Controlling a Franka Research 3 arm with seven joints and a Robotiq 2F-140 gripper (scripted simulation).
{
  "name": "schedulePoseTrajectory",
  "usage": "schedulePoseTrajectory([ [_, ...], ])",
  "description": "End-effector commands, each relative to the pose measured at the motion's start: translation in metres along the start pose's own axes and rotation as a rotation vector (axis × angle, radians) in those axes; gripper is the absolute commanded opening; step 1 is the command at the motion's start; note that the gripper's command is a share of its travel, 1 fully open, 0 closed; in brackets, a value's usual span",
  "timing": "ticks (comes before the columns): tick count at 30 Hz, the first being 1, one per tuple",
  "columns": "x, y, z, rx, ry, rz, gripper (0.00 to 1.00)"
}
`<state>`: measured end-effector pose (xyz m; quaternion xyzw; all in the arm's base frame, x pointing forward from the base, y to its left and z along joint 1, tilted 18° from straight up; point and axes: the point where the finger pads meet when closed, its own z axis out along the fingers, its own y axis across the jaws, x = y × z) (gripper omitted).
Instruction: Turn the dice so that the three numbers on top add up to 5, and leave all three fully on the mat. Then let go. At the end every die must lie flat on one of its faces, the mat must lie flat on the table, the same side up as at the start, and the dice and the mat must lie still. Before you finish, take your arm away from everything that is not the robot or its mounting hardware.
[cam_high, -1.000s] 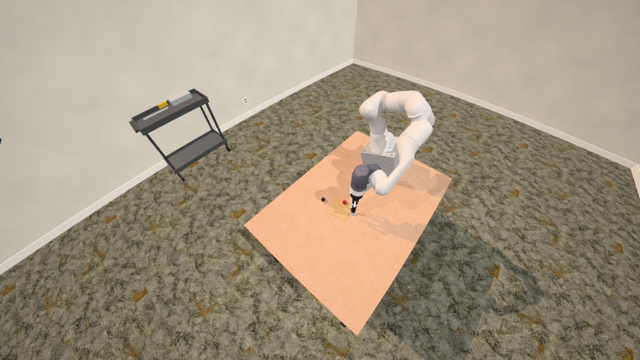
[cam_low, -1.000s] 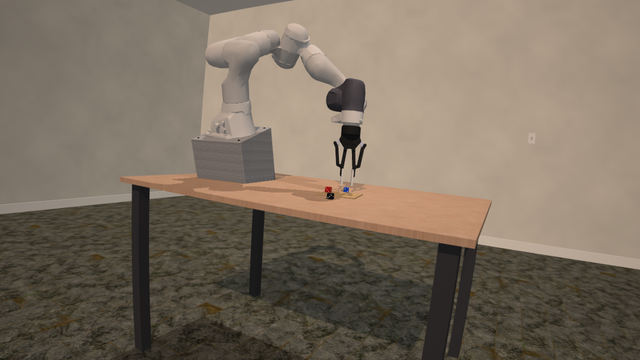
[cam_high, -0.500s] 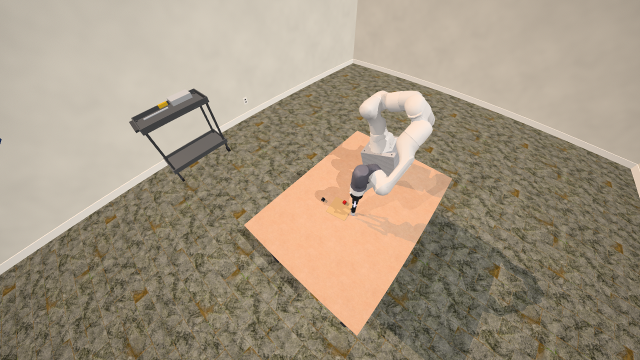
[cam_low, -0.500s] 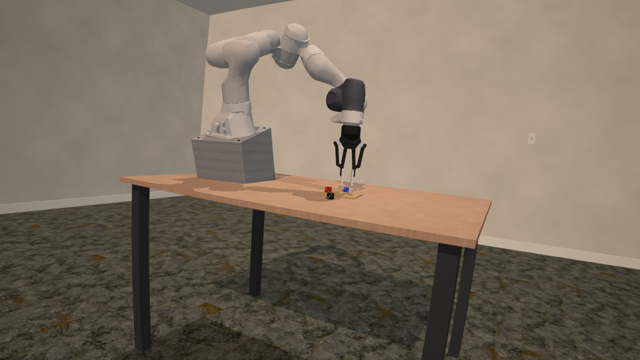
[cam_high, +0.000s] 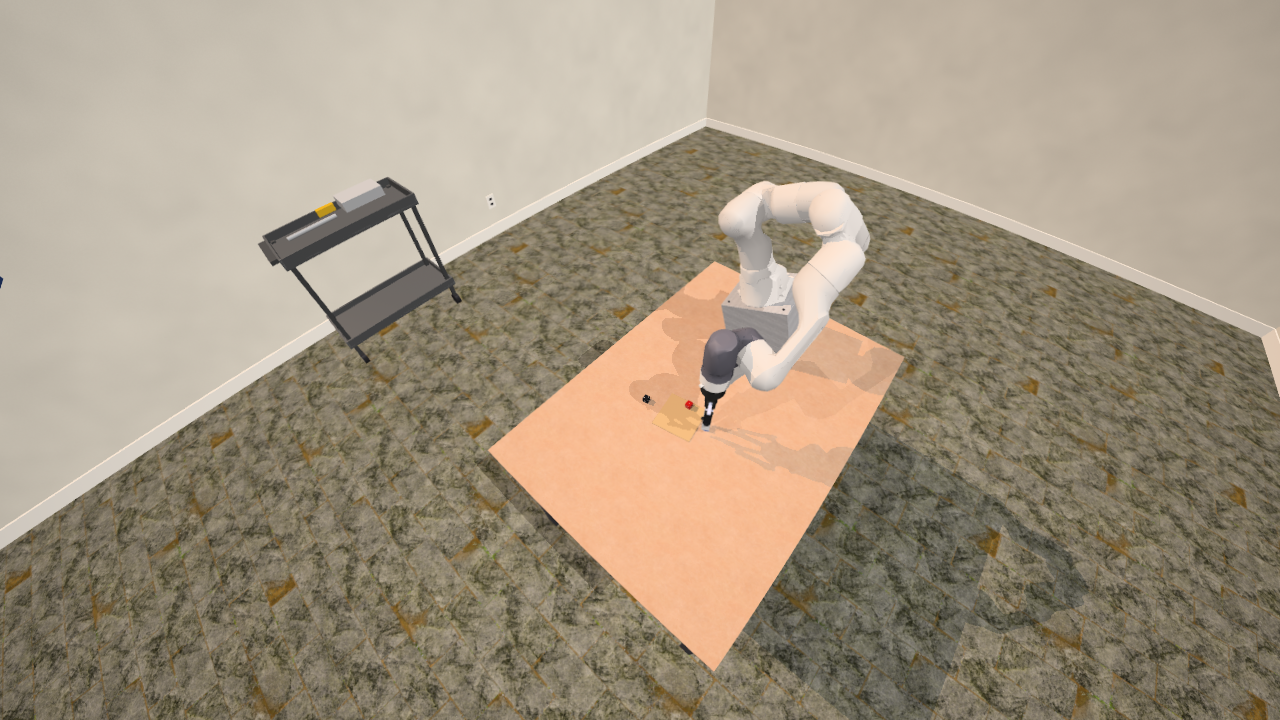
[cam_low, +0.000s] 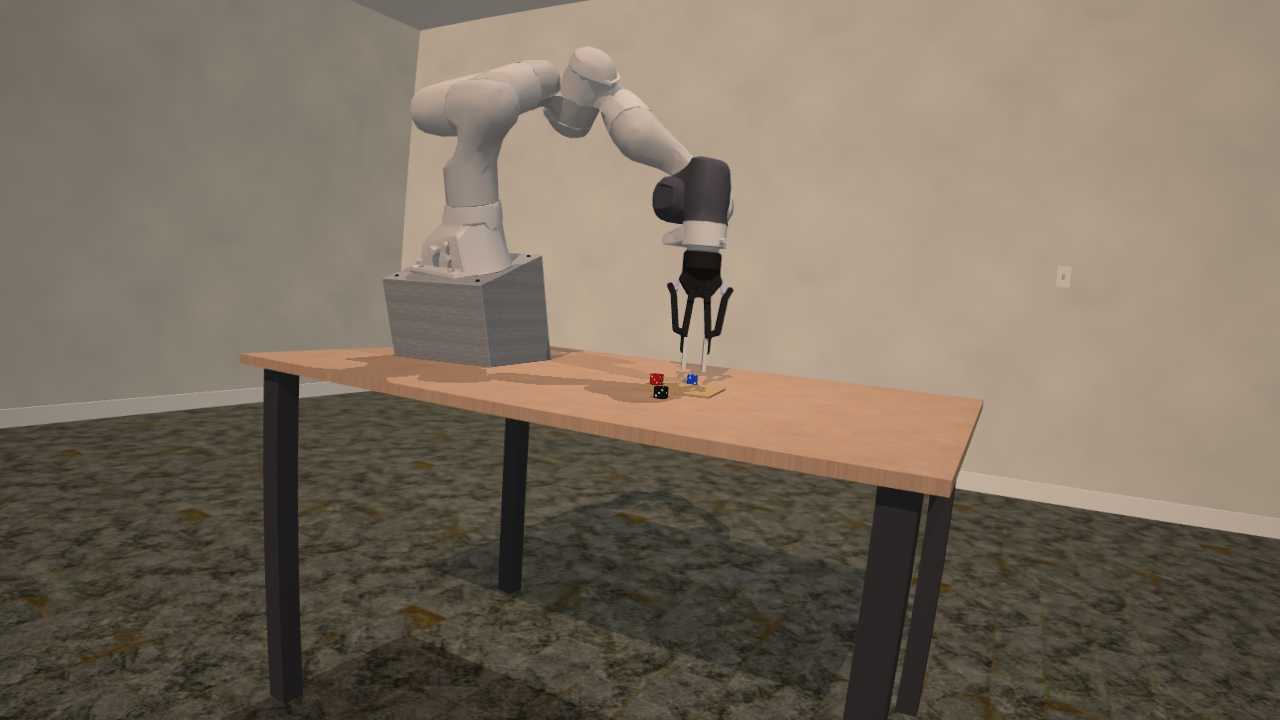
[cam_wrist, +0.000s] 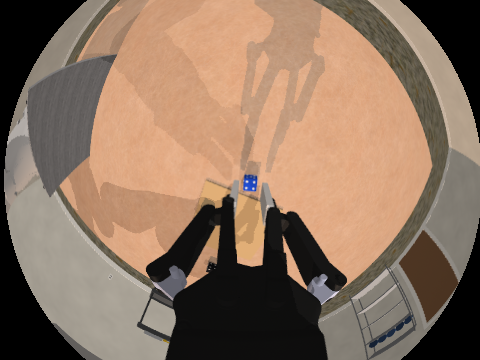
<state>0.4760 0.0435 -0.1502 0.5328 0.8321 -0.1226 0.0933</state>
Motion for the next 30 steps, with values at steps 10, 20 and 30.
schedulePoseTrajectory([
  [10,-0.0008,0.0004,0.0006,-0.001,-0.001,-0.003,0.21],
  [20,-0.0008,0.0004,0.0006,-0.001,-0.001,-0.003,0.21],
  [30,-0.0008,0.0004,0.0006,-0.001,-0.001,-0.003,0.21],
])
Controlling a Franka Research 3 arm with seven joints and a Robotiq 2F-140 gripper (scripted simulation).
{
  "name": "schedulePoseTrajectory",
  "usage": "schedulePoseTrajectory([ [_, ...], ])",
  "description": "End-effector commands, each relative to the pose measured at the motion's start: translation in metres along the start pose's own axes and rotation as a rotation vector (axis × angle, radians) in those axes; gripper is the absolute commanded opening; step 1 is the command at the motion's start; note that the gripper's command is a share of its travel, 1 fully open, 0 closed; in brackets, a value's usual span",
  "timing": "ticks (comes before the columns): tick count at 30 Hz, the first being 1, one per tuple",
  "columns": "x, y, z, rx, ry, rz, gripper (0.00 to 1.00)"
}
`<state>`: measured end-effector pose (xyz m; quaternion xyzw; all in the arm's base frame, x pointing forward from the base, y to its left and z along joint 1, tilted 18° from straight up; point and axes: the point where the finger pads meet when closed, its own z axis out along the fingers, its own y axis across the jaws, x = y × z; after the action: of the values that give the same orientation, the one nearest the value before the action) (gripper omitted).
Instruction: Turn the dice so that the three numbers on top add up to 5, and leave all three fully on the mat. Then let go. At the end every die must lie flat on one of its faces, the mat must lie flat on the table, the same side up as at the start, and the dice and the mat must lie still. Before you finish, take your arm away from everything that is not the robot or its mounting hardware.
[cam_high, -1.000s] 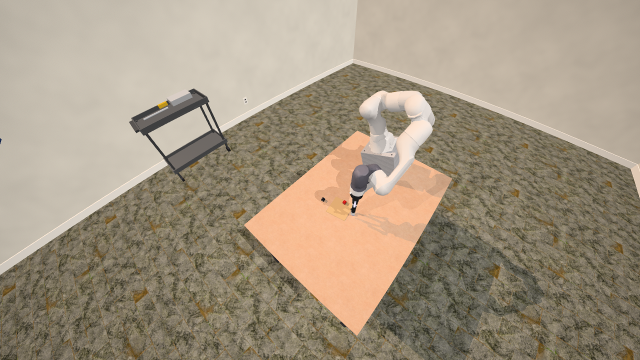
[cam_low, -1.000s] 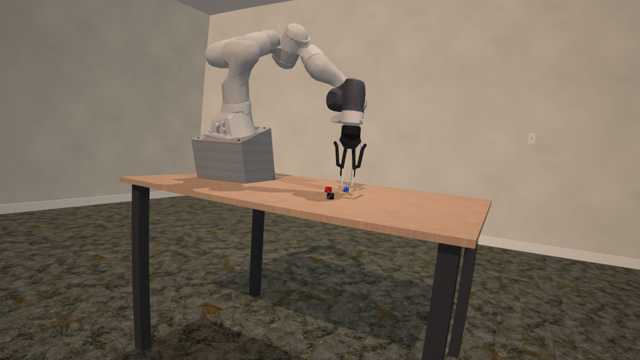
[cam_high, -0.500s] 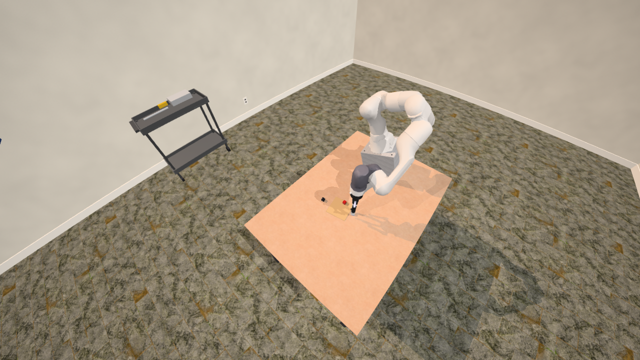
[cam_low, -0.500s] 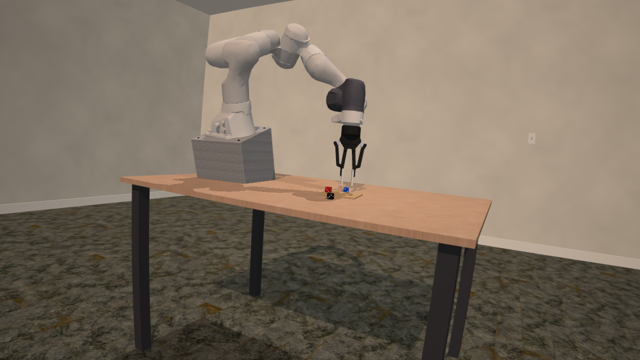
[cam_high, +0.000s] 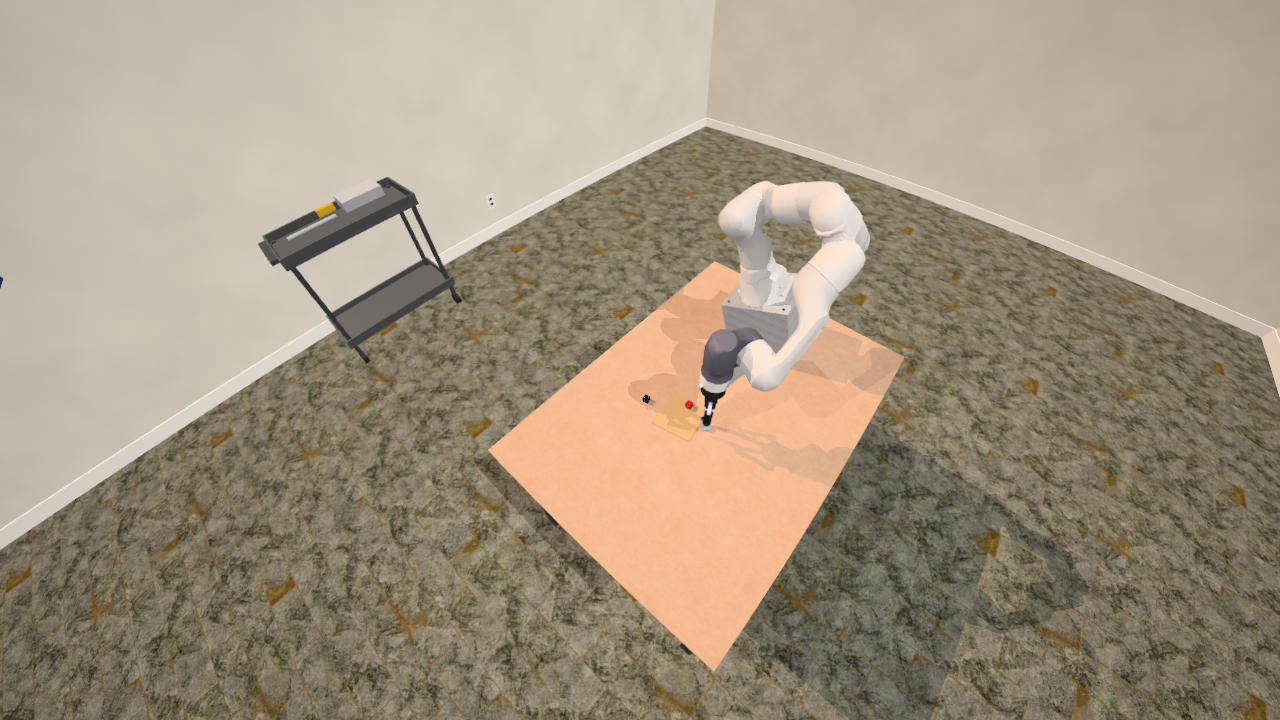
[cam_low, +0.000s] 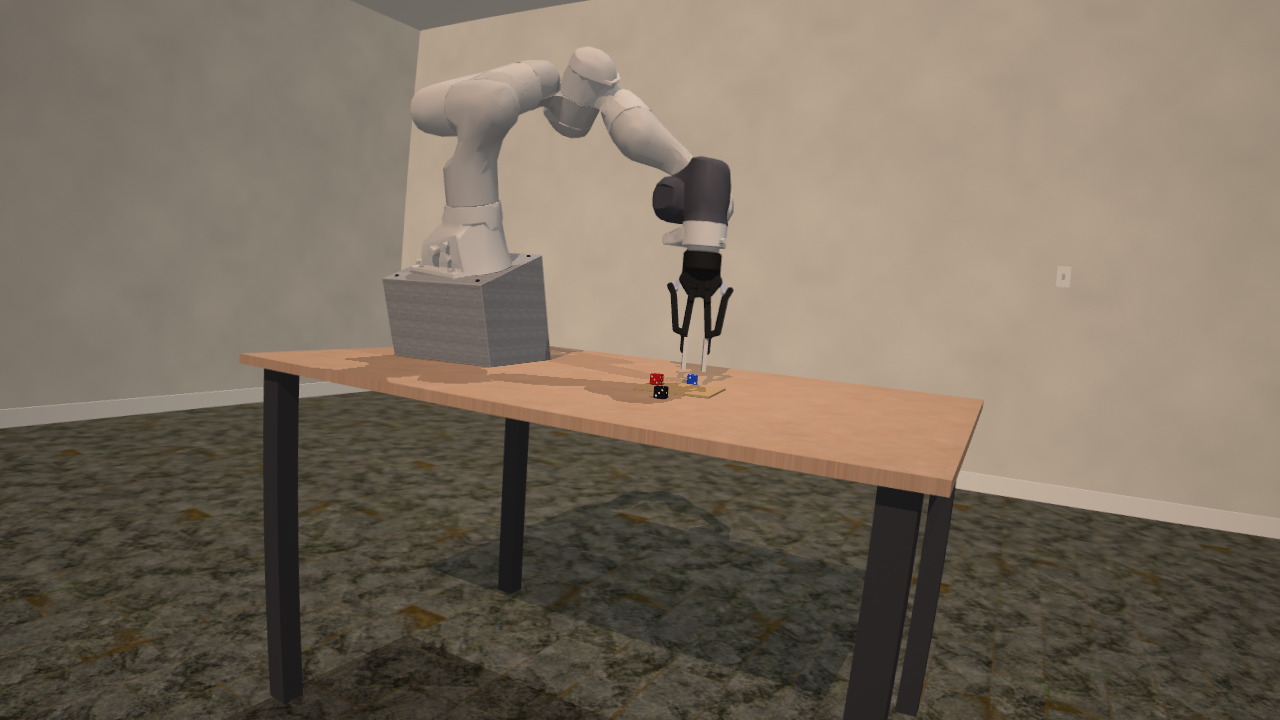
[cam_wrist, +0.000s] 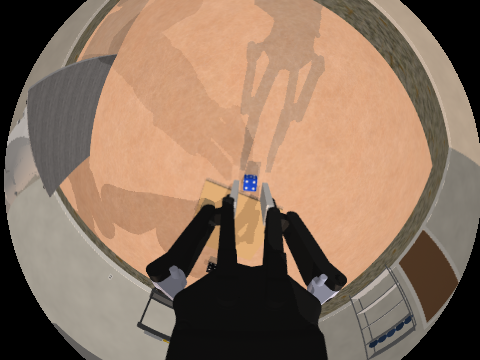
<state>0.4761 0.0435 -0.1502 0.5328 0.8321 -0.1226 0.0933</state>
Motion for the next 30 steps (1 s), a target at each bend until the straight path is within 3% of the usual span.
schedulePoseTrajectory([
  [1,-0.001,0.0,0.001,-0.001,-0.001,-0.003,0.21],
  [30,-0.001,0.0,0.024,-0.001,-0.001,-0.003,0.21],
])
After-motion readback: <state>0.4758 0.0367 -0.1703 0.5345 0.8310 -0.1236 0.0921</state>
